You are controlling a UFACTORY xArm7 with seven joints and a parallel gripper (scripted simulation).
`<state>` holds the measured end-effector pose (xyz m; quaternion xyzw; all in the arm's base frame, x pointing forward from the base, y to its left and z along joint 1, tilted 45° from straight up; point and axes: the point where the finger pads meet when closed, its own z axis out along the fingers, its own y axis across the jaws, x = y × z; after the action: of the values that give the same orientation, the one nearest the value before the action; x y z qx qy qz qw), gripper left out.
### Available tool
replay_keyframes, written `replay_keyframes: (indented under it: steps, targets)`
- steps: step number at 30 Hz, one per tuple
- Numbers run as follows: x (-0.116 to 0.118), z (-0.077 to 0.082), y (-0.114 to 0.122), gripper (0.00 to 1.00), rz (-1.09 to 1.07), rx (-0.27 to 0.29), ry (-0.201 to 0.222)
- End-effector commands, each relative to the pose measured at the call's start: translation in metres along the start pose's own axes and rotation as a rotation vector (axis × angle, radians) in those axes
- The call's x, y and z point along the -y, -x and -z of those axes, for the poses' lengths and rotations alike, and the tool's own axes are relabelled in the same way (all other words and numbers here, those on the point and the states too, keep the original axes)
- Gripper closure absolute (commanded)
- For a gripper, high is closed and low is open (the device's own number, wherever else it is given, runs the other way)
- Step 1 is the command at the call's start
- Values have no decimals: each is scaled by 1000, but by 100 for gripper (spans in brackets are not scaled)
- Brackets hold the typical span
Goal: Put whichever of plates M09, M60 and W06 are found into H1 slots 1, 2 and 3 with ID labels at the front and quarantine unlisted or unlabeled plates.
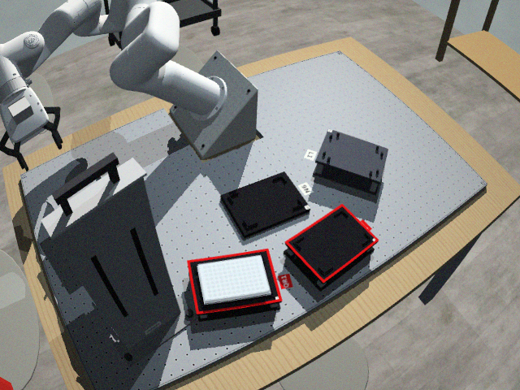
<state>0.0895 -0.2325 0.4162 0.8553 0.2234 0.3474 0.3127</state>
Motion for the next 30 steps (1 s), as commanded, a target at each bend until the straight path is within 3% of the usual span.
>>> replay_keyframes:
  steps: [1,30]
  targets:
    - [0,1,0,0,2,-53,2]
    - [0,0,0,0,3,-503,1]
